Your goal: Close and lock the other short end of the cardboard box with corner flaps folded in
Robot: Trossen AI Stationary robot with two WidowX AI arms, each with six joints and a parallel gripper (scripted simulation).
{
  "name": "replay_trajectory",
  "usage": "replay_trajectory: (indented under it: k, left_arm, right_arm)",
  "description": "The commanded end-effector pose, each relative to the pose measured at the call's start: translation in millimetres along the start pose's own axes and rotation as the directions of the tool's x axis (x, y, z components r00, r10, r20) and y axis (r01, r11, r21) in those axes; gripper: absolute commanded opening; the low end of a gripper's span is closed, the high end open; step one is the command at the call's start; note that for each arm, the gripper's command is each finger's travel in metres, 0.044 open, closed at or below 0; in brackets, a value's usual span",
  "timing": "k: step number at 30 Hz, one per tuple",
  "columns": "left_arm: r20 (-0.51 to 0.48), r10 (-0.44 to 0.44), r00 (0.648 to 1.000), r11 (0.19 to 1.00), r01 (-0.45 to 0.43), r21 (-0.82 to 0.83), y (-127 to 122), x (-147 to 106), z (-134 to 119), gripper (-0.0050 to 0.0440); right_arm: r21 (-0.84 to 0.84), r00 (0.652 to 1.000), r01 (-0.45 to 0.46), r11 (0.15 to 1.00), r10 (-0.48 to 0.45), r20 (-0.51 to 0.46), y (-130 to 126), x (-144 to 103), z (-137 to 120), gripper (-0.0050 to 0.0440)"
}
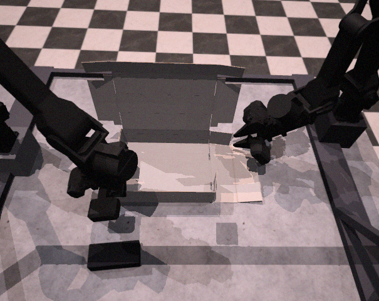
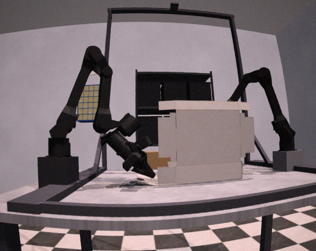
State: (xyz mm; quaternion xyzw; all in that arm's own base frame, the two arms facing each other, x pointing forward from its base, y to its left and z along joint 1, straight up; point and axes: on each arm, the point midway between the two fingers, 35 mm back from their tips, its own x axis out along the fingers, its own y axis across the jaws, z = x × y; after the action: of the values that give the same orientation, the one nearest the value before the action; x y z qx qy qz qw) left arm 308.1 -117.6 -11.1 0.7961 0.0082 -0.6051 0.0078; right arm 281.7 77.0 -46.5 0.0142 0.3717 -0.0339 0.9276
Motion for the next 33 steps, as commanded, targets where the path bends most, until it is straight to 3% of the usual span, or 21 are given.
replay_trajectory:
  k: [1, 12, 31, 33]
  left_arm:
    - [-0.014, 0.010, 1.000, 1.000, -0.010, 0.002, 1.9, -4.4, -4.2, 0.0004]
    - [-0.014, 0.010, 1.000, 1.000, -0.010, 0.002, 1.9, -4.4, -4.2, 0.0004]
    - [-0.014, 0.010, 1.000, 1.000, -0.010, 0.002, 1.9, -4.4, -4.2, 0.0004]
    - [-0.014, 0.010, 1.000, 1.000, -0.010, 0.002, 1.9, -4.4, -4.2, 0.0004]
  right_arm:
    - [0.002, 1.000, -0.007, 1.000, 0.007, 0.007, 2.0, 4.2, 6.9, 0.0153]
    - [0.001, 1.000, -0.007, 1.000, 0.007, 0.009, 1.1, 16.6, 19.7, 0.0153]
    - [0.001, 1.000, -0.007, 1.000, 0.007, 0.009, 0.2, 17.5, 20.6, 0.0153]
    - [0.001, 1.000, -0.007, 1.000, 0.007, 0.009, 0.2, 17.5, 20.6, 0.0129]
